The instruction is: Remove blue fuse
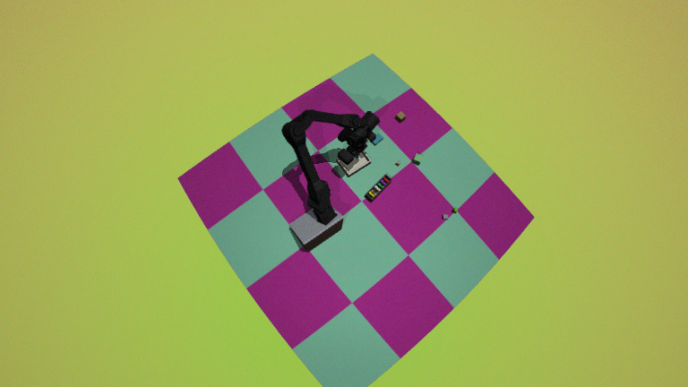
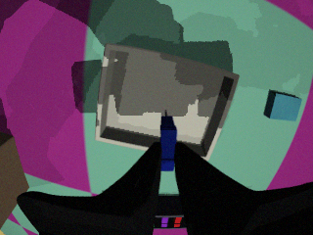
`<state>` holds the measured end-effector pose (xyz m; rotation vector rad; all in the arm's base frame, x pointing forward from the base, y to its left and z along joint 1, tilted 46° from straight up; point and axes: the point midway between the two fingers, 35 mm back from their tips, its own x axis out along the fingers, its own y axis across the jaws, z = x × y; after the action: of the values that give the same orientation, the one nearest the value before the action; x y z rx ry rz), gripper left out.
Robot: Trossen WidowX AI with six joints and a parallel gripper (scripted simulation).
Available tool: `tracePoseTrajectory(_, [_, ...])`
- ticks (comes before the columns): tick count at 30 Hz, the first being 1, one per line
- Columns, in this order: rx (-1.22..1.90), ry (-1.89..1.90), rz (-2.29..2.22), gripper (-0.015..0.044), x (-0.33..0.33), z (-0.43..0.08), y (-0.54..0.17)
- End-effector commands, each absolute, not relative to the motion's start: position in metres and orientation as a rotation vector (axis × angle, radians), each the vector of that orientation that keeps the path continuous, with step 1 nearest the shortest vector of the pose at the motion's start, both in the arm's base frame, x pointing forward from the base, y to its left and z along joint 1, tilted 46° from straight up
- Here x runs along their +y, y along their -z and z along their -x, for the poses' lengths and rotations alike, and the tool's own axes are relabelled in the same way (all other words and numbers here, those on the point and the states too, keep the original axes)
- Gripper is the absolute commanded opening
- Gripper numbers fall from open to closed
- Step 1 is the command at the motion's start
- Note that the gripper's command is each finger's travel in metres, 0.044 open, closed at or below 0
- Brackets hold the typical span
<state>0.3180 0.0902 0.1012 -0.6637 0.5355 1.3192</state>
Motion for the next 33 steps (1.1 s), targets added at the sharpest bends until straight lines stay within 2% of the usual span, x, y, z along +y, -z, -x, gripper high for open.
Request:
tracePoseTrajectory(1, [0.536,-1.312,0.654,0.0000,0.092,-0.319,-0.106])
tracePoseTrajectory(29, [0.535,-1.312,0.653,0.0000,0.120,-0.326,-0.079])
tracePoseTrajectory(33, [0.523,-1.316,0.656,0.0105,0.120,-0.326,-0.082])
